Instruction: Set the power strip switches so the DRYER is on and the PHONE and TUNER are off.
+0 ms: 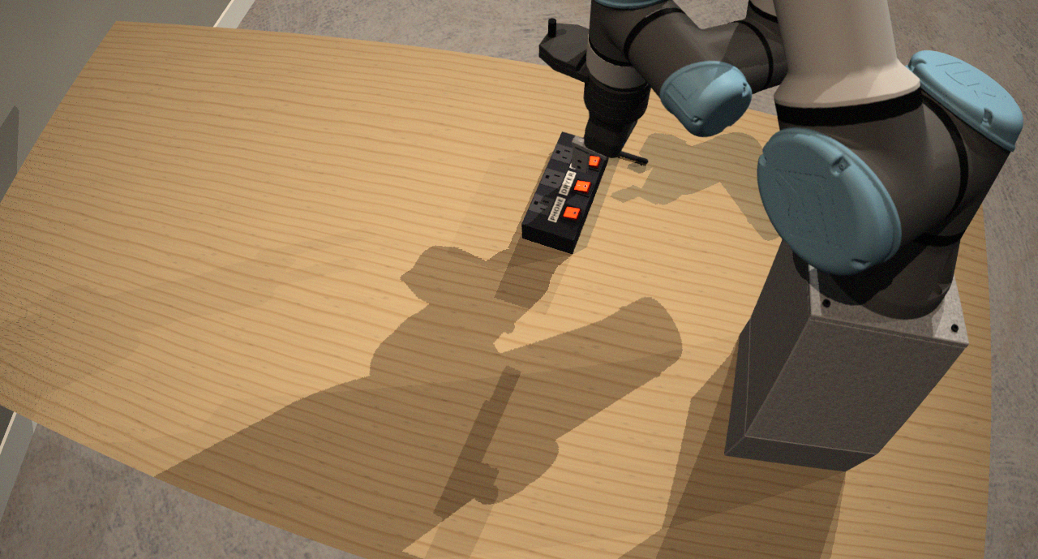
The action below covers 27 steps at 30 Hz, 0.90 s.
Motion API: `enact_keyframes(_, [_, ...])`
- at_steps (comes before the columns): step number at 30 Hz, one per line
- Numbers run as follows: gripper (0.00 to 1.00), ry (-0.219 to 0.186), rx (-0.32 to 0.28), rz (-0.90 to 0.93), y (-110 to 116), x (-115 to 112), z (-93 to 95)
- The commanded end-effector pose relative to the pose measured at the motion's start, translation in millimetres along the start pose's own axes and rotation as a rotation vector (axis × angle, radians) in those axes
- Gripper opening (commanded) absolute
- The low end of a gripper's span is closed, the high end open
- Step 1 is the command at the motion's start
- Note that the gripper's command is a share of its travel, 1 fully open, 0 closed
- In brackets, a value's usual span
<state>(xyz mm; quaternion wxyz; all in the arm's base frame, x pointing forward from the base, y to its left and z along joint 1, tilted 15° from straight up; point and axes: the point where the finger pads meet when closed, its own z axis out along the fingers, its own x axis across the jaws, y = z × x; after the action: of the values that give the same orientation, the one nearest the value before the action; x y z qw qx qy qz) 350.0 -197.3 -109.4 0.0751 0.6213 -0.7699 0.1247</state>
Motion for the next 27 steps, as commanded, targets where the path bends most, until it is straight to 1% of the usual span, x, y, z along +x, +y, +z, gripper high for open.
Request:
enact_keyframes(1, [1.0, -0.022, -0.018, -0.141, -1, 5, -20.3])
enact_keyframes(4, [1.0, -0.029, -0.021, -0.21, -1, 7, -30.4])
enact_keyframes(7, [1.0, -0.032, -0.023, -0.243, 0, 8, -35.2])
enact_keyframes(27, [1.0, -0.033, -0.023, -0.247, 0, 8, -36.0])
